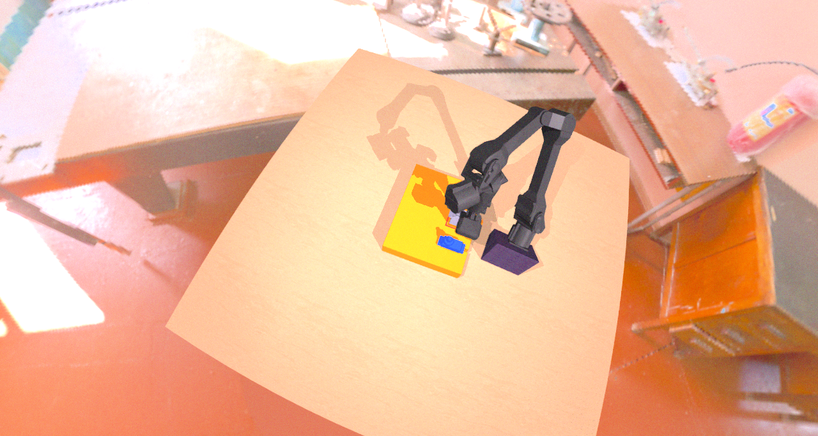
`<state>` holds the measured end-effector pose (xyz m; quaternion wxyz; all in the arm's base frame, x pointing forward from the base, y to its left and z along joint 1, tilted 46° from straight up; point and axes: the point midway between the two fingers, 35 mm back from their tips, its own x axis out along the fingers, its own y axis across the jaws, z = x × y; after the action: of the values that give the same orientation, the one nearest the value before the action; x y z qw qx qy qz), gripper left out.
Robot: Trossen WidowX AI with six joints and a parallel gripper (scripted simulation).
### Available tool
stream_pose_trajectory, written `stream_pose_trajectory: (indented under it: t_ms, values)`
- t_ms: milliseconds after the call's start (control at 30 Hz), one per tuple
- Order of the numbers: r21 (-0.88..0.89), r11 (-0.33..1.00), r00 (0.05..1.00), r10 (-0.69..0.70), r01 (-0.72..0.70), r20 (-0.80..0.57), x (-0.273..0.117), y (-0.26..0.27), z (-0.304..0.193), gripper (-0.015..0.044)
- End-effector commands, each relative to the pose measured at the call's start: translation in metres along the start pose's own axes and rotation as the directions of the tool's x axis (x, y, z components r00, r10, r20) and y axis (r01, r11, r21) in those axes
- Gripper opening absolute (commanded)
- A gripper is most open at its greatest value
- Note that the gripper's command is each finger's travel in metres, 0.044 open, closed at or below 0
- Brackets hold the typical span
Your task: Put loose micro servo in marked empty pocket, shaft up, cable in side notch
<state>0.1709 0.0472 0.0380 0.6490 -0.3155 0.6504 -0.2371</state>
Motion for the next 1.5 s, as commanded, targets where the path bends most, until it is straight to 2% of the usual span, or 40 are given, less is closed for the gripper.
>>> stream_pose_trajectory:
  t_ms: [0,1467]
  values:
    - [-0.001,1.0,1.0,0.001,-0.001,0.008,0.0,-0.001,0.001,0.0]
    - [-0.001,1.0,1.0,0.0,0.0,0.008,0.027,-0.002,0.002,0.0]
